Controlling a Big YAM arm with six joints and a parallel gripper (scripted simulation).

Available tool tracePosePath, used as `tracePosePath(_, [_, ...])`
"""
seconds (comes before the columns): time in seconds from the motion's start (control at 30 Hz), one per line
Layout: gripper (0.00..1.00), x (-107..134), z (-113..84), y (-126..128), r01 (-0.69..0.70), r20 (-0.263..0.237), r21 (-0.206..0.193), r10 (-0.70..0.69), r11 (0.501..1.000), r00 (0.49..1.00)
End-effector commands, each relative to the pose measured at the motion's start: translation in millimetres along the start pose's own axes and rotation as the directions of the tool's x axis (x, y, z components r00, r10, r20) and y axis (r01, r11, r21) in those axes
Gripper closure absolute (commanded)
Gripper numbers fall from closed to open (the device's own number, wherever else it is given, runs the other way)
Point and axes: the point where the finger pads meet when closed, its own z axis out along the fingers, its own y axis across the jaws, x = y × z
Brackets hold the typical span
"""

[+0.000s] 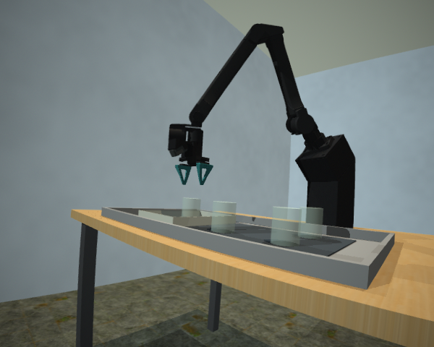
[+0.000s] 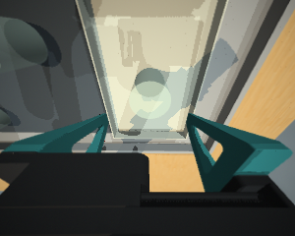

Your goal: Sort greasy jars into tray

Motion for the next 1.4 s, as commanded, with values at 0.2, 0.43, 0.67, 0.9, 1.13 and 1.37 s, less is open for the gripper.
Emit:
tracePosePath(0.2, [0.0,3,-13.1,19,0.006,0.014,0.018,-0.006,1.0,1.0])
tracePosePath(0.43, [0.0,16,-11.9,75,0.006,0.014,0.018,-0.006,1.0,1.0])
tracePosePath(0.67, [0.0,27,-10.9,123,0.006,0.014,0.018,-0.006,1.0,1.0])
tracePosePath(0.9, [0.0,38,-9.9,172,0.006,0.014,0.018,-0.006,1.0,1.0])
tracePosePath(1.13, [0.0,51,-8.7,228,0.006,0.014,0.018,-0.006,1.0,1.0])
tracePosePath(1.37, [0.0,61,-7.8,268,0.006,0.014,0.018,-0.006,1.0,1.0])
